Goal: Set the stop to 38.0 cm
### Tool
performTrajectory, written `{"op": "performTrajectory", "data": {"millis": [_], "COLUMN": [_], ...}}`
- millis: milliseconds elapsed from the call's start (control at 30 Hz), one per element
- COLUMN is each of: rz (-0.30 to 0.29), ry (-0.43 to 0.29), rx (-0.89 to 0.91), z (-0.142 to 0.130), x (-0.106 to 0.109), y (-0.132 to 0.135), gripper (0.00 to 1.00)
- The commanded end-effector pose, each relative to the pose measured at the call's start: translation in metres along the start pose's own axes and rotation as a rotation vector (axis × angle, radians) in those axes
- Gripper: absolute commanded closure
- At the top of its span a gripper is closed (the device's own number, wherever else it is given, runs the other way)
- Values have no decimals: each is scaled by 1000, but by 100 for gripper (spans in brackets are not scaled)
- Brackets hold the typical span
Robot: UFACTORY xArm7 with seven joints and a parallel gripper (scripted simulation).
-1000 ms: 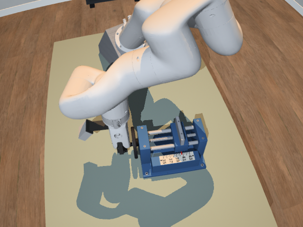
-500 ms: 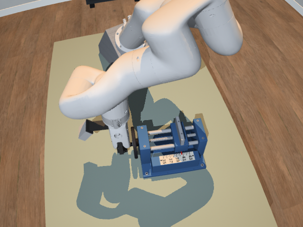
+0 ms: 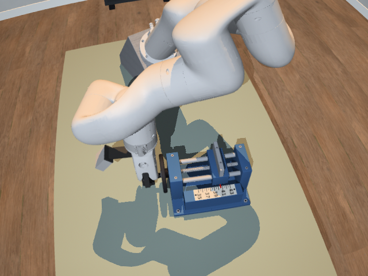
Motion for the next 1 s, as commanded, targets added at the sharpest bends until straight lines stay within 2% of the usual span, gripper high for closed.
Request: {"op": "performTrajectory", "data": {"millis": [0, 967], "rz": [2, 2], "ry": [1, 1], "rx": [-1, -1], "z": [1, 1], "x": [1, 6], "y": [0, 7], "gripper": [94, 94]}}
Point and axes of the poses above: the point where the finger pads meet when closed, its own x axis back along the fingers, its own y axis across the jaws, z = x × y, the point moved 1 cm from there along x, back along the fingers, and after that the axes turned 1 degree about x, right-handed, at the moved point
